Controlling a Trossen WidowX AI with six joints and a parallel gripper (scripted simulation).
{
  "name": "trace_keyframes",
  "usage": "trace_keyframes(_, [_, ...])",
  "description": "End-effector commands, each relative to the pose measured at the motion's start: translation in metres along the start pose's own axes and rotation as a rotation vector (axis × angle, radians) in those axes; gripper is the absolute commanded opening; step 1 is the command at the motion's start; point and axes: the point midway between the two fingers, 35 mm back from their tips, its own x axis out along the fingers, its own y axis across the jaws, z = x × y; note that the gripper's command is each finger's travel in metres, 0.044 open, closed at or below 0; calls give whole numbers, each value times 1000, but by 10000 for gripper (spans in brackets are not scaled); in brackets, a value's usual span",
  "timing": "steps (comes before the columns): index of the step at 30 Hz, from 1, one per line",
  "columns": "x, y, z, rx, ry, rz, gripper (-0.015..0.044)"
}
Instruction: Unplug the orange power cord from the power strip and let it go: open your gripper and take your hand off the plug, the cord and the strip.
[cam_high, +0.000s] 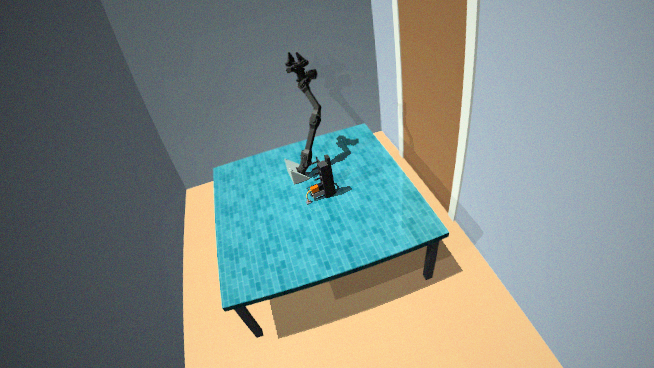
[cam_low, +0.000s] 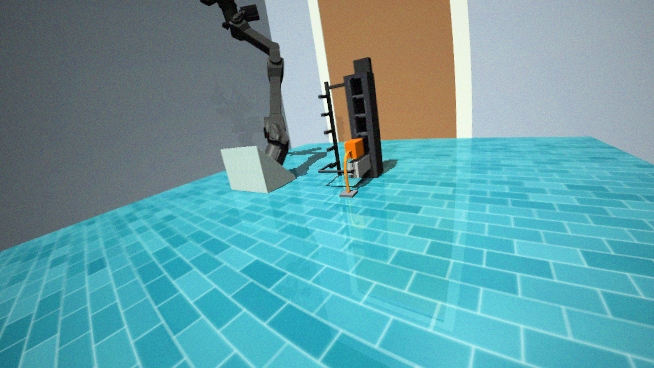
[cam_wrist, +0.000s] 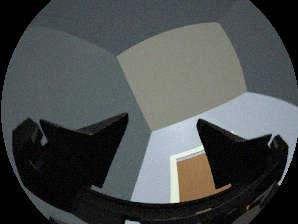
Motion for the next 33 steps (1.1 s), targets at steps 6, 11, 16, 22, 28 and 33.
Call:
trace_keyframes(6, [13,4,41,207,-68,34,242])
trace_keyframes(11, [28,3,115,547,-194,109,160])
trace_keyframes(16, [34,-9,200,897,-346,216,160])
trace_keyframes(22, [25,-39,301,1277,-533,403,160])
trace_keyframes(28, [-4,-83,395,1597,-712,665,160])
trace_keyframes(33, [-43,-127,464,1802,-843,946,160])
